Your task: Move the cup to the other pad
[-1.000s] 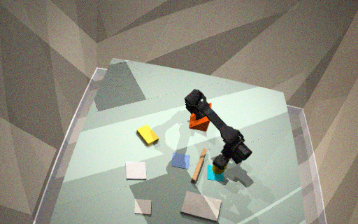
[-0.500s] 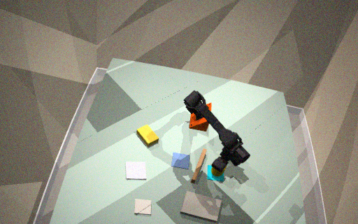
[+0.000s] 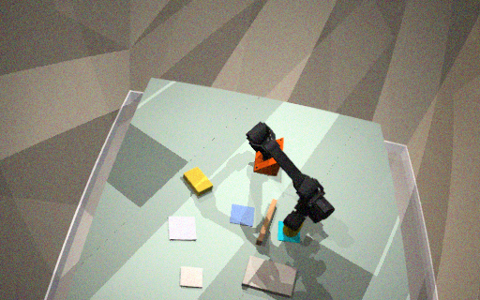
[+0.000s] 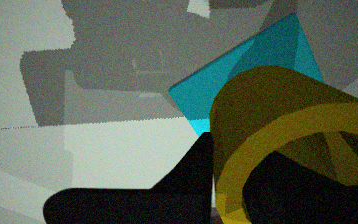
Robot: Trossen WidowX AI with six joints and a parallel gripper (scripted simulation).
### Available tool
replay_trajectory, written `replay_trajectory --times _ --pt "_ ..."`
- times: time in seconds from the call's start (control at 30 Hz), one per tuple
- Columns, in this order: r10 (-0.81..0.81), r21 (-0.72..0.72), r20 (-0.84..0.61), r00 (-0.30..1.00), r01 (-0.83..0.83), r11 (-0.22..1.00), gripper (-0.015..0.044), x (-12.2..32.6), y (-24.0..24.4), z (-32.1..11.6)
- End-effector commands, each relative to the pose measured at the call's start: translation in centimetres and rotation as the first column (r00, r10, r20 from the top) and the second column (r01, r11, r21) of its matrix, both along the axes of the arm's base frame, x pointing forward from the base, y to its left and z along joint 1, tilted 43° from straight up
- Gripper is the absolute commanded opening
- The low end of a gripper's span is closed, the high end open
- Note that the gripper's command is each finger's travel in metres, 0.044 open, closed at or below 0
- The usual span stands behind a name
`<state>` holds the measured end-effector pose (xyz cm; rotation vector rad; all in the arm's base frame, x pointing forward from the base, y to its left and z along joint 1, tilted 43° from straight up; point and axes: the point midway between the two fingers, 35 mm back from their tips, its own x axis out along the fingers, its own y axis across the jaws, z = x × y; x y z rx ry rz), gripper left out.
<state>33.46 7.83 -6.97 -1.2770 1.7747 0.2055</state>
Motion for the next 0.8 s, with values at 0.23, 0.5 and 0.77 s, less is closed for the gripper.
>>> replay_trajectory --times 0.23,0.5,0.77 --pt "-0.001 0.0 0.001 1.0 0.001 1.0 0.0146 0.02 0.01 0.04" --pt "-0.001 0.0 0.0 1.0 0.001 1.0 0.0146 0.03 0.1 0.13" --pt "0.001 0.0 0.0 1.0 -0.001 1.0 0.0146 0.13 0.8 0.84"
